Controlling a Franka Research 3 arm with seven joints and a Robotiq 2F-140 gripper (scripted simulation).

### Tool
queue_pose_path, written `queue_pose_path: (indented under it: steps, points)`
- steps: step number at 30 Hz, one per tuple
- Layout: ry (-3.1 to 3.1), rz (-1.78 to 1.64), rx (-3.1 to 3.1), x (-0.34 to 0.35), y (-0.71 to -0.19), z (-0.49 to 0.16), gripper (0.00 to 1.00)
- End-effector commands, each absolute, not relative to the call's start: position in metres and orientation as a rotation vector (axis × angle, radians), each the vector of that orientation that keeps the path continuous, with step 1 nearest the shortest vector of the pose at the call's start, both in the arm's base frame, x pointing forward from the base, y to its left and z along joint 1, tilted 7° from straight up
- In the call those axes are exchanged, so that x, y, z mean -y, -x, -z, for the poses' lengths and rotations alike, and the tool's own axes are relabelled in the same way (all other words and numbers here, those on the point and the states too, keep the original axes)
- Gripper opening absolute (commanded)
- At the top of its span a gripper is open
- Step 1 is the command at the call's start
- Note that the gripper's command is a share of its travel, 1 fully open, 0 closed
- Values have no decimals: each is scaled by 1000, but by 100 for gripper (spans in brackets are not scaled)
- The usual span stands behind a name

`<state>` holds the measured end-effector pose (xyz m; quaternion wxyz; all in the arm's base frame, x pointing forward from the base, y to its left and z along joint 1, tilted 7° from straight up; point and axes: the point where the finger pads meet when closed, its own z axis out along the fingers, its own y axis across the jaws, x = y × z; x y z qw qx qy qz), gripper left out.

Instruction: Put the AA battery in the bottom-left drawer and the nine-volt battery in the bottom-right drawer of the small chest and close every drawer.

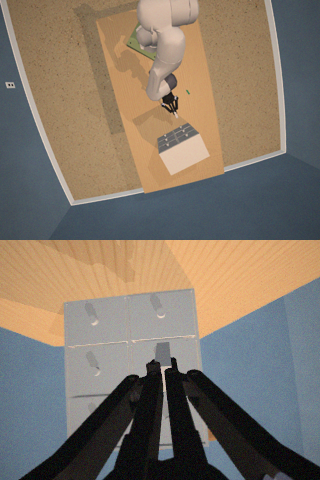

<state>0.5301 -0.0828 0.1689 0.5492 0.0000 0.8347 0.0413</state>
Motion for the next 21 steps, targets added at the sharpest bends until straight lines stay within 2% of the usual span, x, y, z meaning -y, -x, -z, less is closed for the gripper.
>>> queue_pose_path:
  steps: [1,21]
  points:
    - [-6,-97,-1987,85,-527,-166,0]
    - [36,-95,-1986,85,-526,-167,0]
